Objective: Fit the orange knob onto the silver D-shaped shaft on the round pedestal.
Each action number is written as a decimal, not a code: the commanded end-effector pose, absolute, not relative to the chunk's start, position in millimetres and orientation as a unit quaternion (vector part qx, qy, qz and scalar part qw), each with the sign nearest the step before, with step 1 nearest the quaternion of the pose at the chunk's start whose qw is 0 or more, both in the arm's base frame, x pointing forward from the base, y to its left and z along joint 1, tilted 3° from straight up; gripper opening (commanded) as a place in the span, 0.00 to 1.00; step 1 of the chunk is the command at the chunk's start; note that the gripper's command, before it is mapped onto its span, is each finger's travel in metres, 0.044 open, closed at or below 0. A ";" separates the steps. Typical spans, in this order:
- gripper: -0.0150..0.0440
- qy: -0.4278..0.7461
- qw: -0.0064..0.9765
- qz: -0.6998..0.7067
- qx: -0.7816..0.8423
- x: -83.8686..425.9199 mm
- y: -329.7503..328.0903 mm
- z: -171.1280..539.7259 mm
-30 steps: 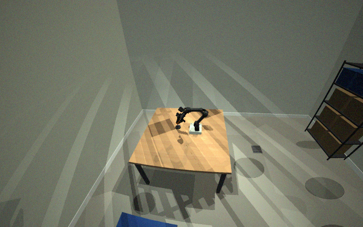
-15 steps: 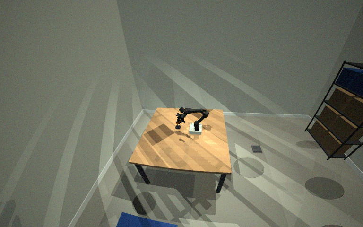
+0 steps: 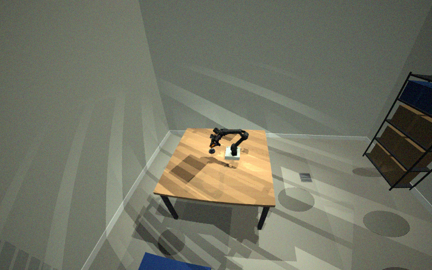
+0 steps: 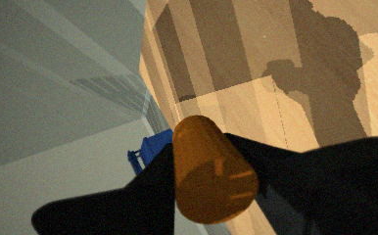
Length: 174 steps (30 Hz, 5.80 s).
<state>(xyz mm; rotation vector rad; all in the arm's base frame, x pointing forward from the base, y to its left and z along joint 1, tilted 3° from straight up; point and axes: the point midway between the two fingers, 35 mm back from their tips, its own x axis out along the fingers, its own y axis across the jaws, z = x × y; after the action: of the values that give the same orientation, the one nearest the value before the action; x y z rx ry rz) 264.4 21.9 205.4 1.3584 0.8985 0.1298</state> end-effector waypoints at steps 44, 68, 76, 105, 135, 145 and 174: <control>0.25 0.588 0.663 -0.188 0.423 280.9 38.7 146.9; 0.25 0.642 0.631 -0.279 0.334 296.1 49.5 80.3; 0.25 0.644 0.630 -0.283 0.330 300.5 53.4 32.9; 0.66 0.649 0.627 -0.284 0.324 296.6 56.9 -10.2; 1.00 0.645 0.630 -0.286 0.325 297.0 52.6 56.0; 1.00 0.645 0.630 -0.286 0.325 298.3 53.5 42.1; 1.00 0.645 0.630 -0.286 0.325 297.7 56.0 -4.4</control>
<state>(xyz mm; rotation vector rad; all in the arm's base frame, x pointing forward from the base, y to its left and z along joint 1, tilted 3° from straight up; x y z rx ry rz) 298.1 56.5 0.8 0.7453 1.4824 -0.6471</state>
